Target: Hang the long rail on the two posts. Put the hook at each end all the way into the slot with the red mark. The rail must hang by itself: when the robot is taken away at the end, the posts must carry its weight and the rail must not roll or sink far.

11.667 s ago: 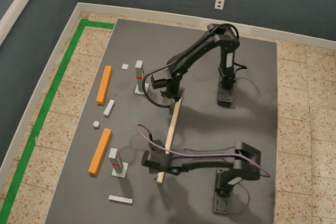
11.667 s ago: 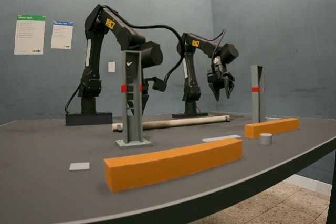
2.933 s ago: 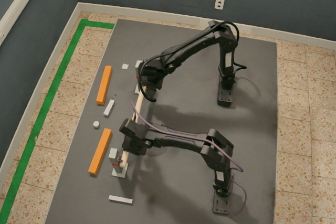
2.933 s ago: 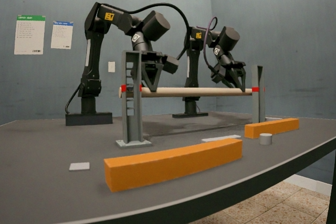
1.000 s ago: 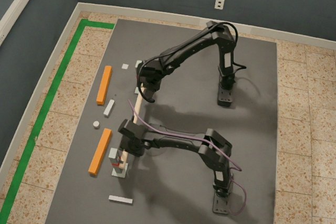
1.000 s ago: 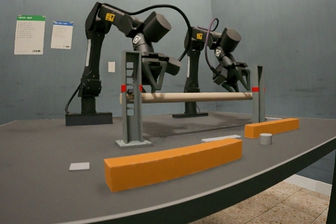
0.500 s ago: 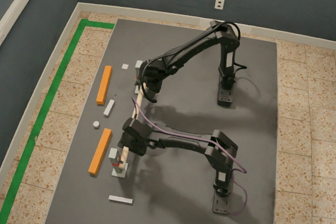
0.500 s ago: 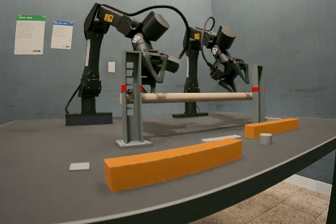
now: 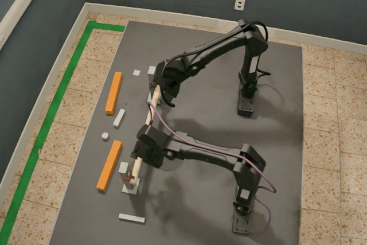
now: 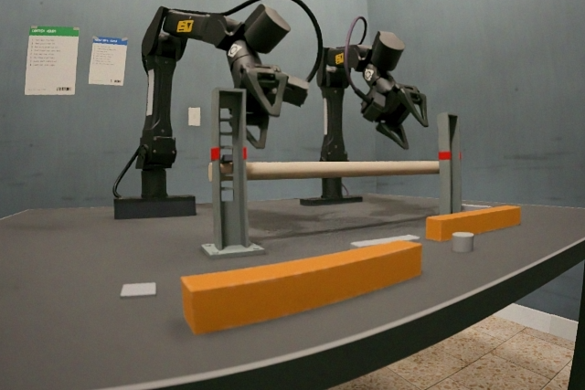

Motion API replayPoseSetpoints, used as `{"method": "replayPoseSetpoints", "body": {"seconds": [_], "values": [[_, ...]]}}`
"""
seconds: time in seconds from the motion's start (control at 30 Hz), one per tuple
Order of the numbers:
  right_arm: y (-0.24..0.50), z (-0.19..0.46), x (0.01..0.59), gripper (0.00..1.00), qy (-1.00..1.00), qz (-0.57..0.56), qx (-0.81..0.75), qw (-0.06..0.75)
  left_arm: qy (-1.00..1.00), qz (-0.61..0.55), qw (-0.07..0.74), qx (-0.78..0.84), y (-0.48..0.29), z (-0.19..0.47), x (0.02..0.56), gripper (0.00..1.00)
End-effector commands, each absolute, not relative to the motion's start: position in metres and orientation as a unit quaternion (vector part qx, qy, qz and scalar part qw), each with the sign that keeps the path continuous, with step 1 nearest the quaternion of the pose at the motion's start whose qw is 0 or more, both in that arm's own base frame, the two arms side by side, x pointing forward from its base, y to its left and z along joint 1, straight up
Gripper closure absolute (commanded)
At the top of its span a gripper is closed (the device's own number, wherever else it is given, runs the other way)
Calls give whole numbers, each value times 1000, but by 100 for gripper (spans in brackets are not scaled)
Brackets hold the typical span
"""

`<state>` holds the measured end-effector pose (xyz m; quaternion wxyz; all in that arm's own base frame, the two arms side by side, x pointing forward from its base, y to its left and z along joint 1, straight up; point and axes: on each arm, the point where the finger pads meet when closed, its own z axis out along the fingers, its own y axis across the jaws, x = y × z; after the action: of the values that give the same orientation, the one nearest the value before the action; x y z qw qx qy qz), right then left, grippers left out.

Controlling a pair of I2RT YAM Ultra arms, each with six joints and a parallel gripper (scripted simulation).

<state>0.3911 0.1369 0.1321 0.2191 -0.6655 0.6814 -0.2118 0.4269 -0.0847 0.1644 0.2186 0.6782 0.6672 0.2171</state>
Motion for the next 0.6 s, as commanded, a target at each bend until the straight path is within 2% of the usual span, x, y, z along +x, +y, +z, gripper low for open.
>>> {"method": "replayPoseSetpoints", "body": {"seconds": [0.0, 0.27, 0.33, 0.37, 0.57], "values": [[138, 160, 380, 26, 684, -213, -661, 224, 671, 215, 225, 673, -85, 191, 415, 29], [136, 145, 381, 26, 688, -203, -664, 210, 675, 206, 215, 675, -82, 178, 416, 29], [136, 145, 381, 26, 688, -203, -664, 210, 682, 208, 227, 663, -83, 181, 421, 7], [136, 145, 381, 26, 688, -203, -664, 210, 691, 212, 244, 646, -83, 188, 426, 0], [136, 145, 381, 26, 688, -203, -664, 210, 746, 209, 306, 554, -75, 215, 440, 0]]}}
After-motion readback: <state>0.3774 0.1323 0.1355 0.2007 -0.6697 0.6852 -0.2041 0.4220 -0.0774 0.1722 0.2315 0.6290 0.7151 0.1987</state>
